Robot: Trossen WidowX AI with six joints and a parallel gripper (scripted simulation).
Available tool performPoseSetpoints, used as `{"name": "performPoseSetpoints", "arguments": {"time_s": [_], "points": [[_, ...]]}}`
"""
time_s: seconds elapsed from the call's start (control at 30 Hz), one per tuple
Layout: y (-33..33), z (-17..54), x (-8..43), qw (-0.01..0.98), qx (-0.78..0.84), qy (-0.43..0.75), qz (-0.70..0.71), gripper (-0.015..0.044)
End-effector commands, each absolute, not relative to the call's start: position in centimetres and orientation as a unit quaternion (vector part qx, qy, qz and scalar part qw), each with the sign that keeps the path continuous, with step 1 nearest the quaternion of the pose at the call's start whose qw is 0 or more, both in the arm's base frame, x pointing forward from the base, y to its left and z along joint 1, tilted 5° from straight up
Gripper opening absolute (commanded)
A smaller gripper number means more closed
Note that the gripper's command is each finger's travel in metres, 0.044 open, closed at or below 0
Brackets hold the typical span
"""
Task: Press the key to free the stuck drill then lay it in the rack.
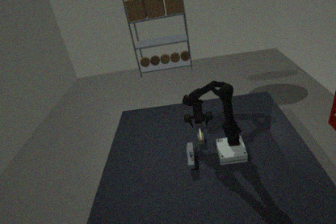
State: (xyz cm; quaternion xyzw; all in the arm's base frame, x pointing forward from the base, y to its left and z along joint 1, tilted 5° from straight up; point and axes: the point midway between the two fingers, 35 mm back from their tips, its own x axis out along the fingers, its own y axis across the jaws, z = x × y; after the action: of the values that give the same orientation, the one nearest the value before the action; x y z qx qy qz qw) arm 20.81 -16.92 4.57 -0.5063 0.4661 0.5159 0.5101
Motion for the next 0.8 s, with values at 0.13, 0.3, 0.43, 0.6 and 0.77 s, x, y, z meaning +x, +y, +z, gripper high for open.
{"name": "performPoseSetpoints", "arguments": {"time_s": [0.13,0.3,0.43,0.6,0.77], "points": [[-22.3,3.9,26.4,0.471,-0.571,0.505,0.444,0.0440],[-27.7,4.0,33.2,0.436,-0.634,0.539,0.343,0.0440],[-31.5,4.4,38.9,0.412,-0.676,0.561,0.243,0.0440],[-34.8,5.1,45.5,0.395,-0.709,0.574,0.107,0.0440],[-36.5,5.7,51.4,0.392,-0.718,0.572,-0.060,0.0440]]}}
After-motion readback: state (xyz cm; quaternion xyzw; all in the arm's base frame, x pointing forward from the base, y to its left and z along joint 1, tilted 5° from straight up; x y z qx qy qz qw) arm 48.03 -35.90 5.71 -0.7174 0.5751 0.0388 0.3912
